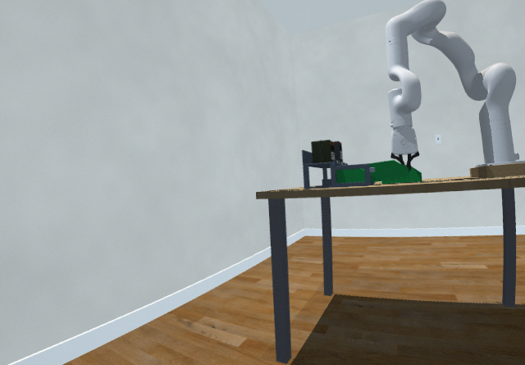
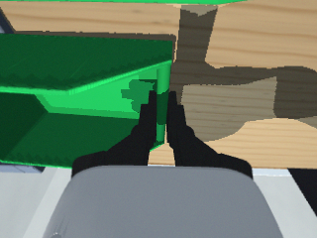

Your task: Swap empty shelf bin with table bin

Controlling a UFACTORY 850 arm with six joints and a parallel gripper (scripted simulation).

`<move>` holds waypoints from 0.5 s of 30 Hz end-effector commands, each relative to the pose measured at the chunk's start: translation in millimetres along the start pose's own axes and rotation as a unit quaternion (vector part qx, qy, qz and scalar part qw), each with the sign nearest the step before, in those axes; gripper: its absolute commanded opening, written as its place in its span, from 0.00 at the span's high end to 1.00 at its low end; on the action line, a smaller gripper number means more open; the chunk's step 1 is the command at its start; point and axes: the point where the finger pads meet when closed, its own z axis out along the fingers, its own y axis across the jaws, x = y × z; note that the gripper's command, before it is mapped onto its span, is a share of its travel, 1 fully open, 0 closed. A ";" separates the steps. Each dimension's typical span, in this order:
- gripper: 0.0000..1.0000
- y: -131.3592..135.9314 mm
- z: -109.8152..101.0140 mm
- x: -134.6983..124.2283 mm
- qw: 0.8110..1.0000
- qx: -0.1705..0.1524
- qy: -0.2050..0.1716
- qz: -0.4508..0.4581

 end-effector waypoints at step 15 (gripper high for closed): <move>1.00 5.7 -0.5 -0.3 1.000 0.001 0.000 0.000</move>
